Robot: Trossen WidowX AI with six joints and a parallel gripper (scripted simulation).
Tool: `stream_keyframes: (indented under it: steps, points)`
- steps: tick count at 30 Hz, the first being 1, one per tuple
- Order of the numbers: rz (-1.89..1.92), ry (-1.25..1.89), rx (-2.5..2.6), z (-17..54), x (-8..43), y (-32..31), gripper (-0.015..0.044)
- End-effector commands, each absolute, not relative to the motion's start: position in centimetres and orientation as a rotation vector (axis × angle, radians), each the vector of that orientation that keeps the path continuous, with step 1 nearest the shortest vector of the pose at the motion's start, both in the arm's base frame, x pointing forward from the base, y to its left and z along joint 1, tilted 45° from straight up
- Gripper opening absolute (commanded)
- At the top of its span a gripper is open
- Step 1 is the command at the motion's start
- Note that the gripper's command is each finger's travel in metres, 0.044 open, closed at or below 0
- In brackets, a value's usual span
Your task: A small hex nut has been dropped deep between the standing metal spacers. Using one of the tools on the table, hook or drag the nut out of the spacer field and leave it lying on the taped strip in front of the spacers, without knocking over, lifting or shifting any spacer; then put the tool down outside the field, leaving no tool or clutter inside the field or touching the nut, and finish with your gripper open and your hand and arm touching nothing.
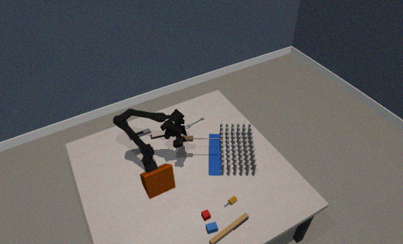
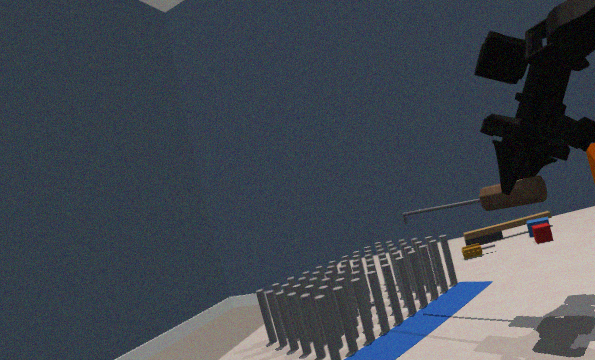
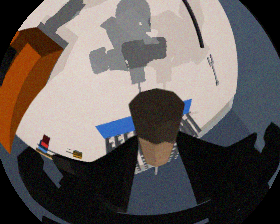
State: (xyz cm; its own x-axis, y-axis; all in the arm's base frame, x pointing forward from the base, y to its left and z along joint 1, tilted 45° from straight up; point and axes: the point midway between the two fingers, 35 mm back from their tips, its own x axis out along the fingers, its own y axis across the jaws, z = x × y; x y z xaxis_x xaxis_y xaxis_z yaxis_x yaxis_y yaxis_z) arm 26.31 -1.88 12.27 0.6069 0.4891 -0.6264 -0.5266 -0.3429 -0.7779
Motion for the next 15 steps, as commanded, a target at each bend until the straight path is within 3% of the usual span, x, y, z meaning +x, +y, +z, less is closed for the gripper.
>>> stream_keyframes:
  steps: [1, 15]
  points:
    - [1.050, 0.040, -1.620, 11.1, 26.9, -1.2, 0.0000]
    - [1.065, 0.052, -1.633, 6.0, 28.5, 3.1, 0.0000]
